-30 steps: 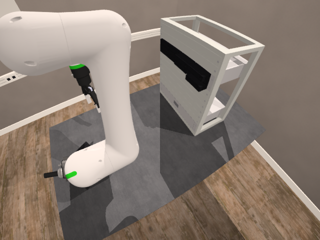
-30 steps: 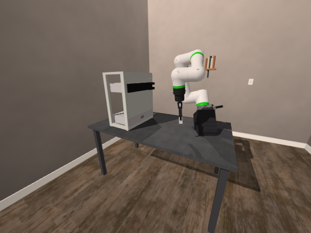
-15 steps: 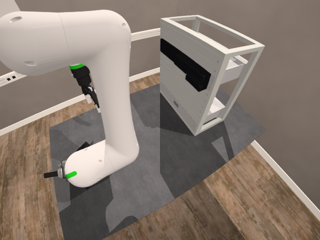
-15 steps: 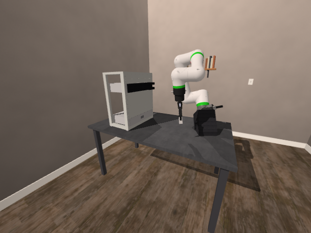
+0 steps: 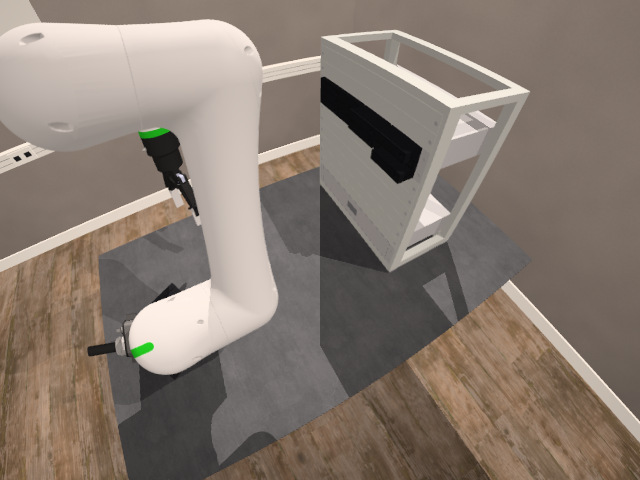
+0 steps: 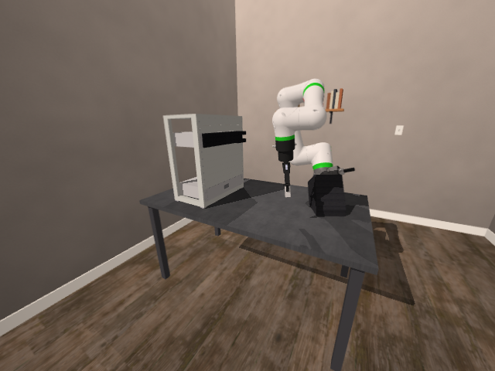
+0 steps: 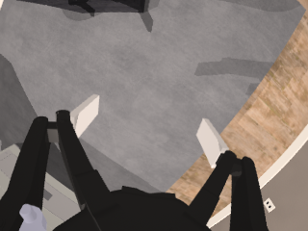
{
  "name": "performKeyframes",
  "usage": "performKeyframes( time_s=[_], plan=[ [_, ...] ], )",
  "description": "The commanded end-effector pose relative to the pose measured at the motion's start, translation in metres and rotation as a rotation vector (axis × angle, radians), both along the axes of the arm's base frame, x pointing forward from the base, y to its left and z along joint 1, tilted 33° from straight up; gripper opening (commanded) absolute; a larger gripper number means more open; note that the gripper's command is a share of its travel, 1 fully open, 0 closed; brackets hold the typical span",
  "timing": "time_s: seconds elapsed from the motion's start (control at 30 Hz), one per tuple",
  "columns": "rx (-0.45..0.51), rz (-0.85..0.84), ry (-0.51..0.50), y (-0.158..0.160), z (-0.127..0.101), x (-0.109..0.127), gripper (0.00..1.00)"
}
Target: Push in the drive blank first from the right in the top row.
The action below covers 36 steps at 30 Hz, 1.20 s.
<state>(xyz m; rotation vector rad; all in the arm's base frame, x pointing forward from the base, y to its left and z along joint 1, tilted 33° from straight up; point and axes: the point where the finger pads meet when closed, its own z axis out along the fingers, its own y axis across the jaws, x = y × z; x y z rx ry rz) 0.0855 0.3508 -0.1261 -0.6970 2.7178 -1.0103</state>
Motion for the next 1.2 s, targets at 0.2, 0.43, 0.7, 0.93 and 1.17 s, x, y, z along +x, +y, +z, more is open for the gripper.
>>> performKeyframes(
  time_s=[0.2, 0.43, 0.7, 0.93, 1.17],
  plan=[
    [0.002, 0.001, 0.000, 0.0009, 0.0004, -0.0002, 1.00],
    [0.002, 0.001, 0.000, 0.0009, 0.0004, -0.0002, 1.00],
    [0.002, 0.001, 0.000, 0.0009, 0.0004, -0.0002, 1.00],
    [0.004, 0.001, 0.003, 0.0012, -0.0003, -0.0008, 1.00],
    [0.016, 0.000, 0.016, 0.0028, -0.0036, -0.0042, 1.00]
  ],
)
